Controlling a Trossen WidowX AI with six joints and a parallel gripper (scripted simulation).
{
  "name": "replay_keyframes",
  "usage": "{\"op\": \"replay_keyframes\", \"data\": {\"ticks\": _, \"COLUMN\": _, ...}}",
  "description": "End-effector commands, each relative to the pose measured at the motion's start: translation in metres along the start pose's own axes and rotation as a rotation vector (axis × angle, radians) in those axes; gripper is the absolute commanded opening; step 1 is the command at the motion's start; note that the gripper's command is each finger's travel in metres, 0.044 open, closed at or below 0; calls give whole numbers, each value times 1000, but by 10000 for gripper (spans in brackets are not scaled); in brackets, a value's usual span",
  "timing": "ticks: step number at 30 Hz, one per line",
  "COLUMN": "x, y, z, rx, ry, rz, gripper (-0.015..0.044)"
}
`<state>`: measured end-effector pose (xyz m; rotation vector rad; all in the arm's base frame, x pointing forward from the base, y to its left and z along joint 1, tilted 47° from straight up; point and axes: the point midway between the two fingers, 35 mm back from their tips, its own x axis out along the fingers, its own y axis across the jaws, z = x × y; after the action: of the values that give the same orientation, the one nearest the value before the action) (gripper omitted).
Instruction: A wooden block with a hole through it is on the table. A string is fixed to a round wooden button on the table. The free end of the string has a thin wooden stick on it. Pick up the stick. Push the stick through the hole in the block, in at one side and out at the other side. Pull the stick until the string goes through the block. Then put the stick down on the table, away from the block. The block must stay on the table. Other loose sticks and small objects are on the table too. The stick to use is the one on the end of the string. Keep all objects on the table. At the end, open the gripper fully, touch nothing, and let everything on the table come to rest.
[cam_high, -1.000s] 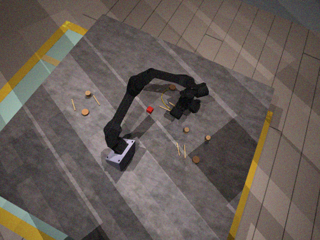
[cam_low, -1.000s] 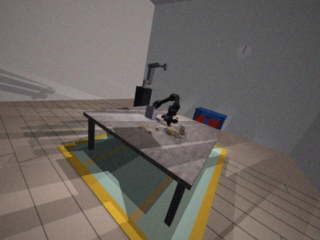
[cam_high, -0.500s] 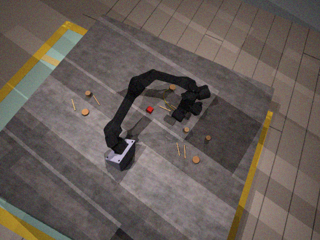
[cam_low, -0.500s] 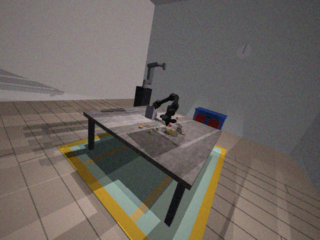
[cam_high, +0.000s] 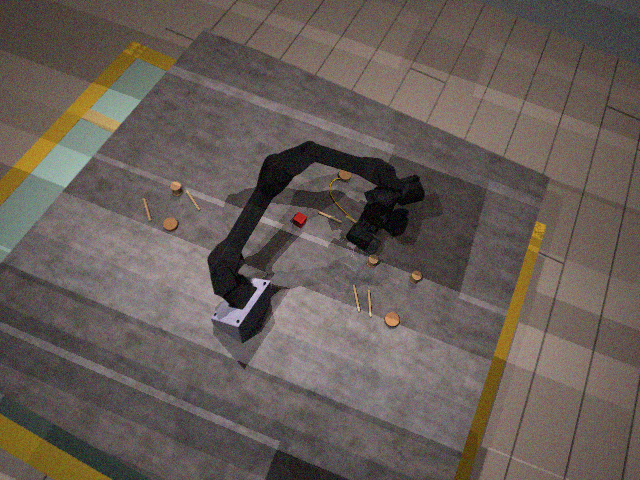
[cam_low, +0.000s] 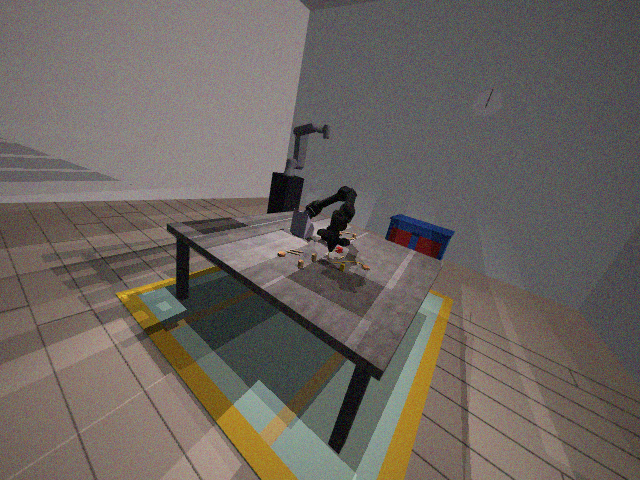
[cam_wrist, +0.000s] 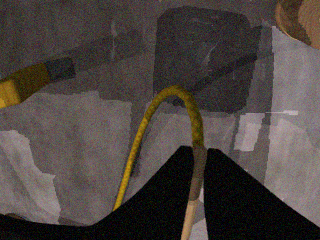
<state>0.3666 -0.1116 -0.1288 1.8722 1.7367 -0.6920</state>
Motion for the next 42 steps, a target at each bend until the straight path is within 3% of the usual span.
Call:
{"op": "replay_keyframes", "data": {"ticks": 1, "x": 2, "y": -5, "z": 7, "rx": 0, "ry": -10, "rz": -9, "gripper": 0}}
{"op": "replay_keyframes", "data": {"ticks": 42, "x": 13, "y": -28, "z": 26, "rx": 10, "ry": -48, "rz": -17, "gripper": 0}}
